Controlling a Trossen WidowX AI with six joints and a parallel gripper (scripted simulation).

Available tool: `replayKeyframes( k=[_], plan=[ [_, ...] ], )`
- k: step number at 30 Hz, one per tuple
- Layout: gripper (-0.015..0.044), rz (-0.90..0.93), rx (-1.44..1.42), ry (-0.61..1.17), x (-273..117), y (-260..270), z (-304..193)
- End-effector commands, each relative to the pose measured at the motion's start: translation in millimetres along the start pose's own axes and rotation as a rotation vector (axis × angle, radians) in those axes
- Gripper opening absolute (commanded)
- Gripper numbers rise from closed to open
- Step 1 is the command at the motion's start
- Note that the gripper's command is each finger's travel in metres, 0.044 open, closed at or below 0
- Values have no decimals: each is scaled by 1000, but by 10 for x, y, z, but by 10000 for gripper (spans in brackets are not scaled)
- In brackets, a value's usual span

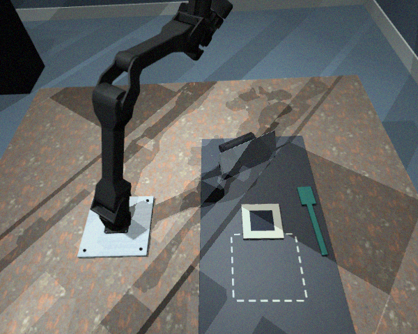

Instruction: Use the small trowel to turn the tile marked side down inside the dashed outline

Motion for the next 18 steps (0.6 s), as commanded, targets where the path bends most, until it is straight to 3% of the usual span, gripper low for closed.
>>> replayKeyframes(
  k=[1,18],
  plan=[
    [100,31,124,75,-19,43,-155],
    [100,112,601,402,-158,295,-726]
  ],
)
Point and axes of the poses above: the point midway between the two fingers, 35 mm back from their tips, its own x axis out along the fingers, its own y axis across the jaws, z = x × y, the point moved 8 cm from there along -x, back along the fingers, and after that the axes turned 11 degrees about x, right-handed, at the moved point
